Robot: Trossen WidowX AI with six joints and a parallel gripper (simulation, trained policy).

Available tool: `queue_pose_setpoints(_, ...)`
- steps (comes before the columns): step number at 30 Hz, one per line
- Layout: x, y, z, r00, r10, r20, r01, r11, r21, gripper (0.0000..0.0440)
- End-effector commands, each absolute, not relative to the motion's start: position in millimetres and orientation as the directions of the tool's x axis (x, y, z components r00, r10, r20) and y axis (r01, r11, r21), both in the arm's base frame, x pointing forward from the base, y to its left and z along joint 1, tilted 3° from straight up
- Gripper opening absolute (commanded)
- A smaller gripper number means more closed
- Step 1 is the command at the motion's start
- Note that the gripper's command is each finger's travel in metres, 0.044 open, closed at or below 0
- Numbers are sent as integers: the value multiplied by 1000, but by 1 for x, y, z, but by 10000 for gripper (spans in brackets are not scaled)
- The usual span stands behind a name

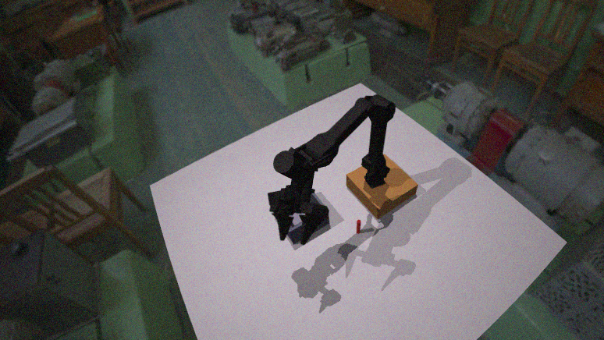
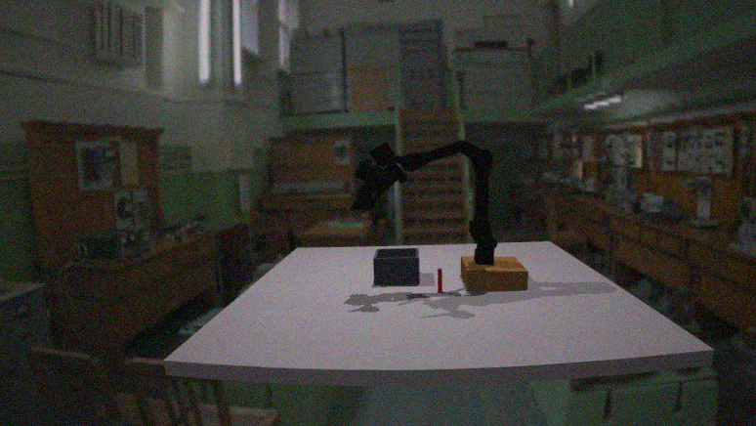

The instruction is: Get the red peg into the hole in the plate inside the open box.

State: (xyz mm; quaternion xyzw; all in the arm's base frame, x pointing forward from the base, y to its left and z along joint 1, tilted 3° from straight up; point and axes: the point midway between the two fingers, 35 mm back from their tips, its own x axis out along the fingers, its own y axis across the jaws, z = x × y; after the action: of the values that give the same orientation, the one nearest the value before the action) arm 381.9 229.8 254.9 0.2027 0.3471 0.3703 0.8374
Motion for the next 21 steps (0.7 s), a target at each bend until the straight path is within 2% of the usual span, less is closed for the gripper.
queue_pose_setpoints(1, 363, 228, 239, 473, 719, -510, -362, 686, 631, 440)
queue_pose_setpoints(11, 315, 219, 195, 394, 599, -697, -64, 774, 630, 440)
queue_pose_setpoints(21, 262, 201, 154, 271, 446, -853, 225, 832, 507, 440)
